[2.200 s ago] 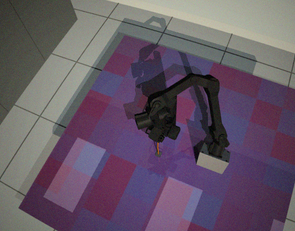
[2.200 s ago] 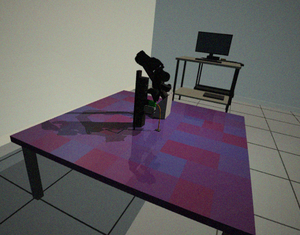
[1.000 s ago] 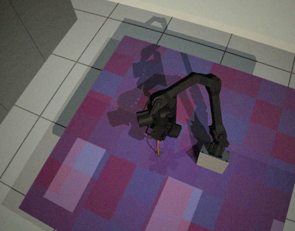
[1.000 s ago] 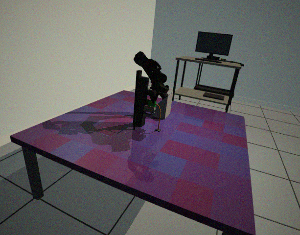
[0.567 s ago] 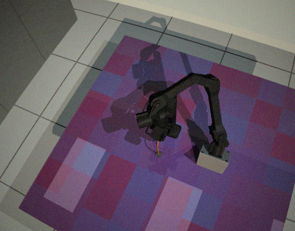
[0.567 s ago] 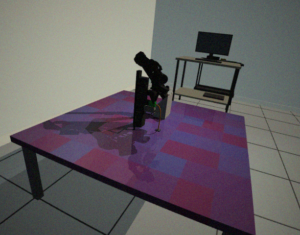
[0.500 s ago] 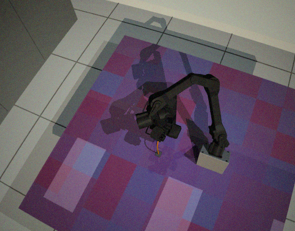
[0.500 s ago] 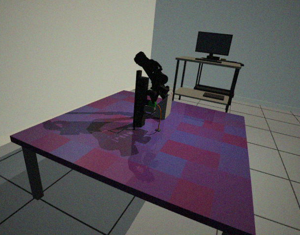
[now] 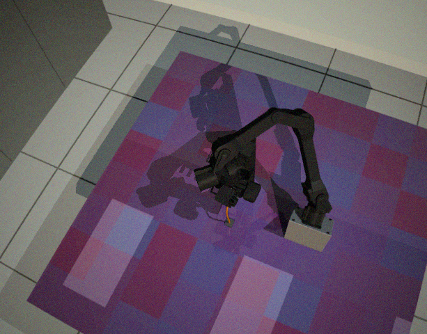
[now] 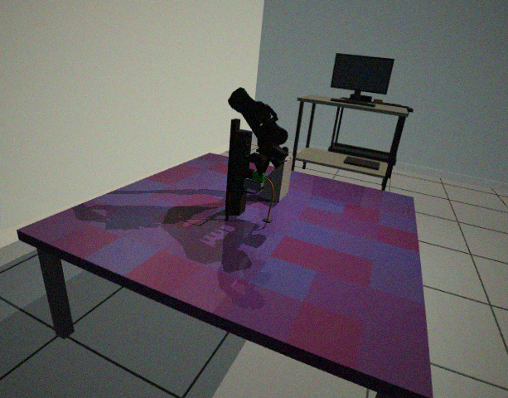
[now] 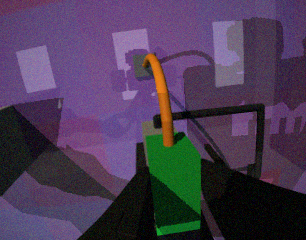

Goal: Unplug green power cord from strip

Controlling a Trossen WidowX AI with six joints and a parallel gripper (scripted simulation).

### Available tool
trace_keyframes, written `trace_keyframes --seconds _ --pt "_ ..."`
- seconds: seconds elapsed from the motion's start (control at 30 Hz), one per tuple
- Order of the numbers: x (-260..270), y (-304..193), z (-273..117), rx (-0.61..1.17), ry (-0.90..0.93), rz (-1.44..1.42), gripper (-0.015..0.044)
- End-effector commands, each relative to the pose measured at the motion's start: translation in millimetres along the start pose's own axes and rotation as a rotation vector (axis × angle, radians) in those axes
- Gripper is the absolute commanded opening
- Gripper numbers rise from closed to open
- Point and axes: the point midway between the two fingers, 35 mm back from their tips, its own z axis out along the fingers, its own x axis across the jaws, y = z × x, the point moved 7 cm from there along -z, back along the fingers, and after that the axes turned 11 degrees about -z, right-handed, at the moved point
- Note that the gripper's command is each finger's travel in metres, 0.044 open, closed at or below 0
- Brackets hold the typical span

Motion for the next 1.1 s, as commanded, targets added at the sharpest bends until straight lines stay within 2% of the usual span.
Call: trace_keyframes --seconds 0.0,0.1,0.53,0.67,0.8,1.07 --pt "-4 33 -12 -0.068 -0.030 -0.011 0.0000" --pt "-4 37 -13 -0.068 -0.030 -0.011 0.0000" --pt "-3 26 -7 -0.063 -0.029 -0.012 0.0341" --pt "-8 45 -14 -0.066 -0.030 -0.012 0.0440" --pt "-13 81 -24 -0.068 -0.031 -0.012 0.0440" --pt "-13 84 -24 -0.068 -0.031 -0.012 0.0440"
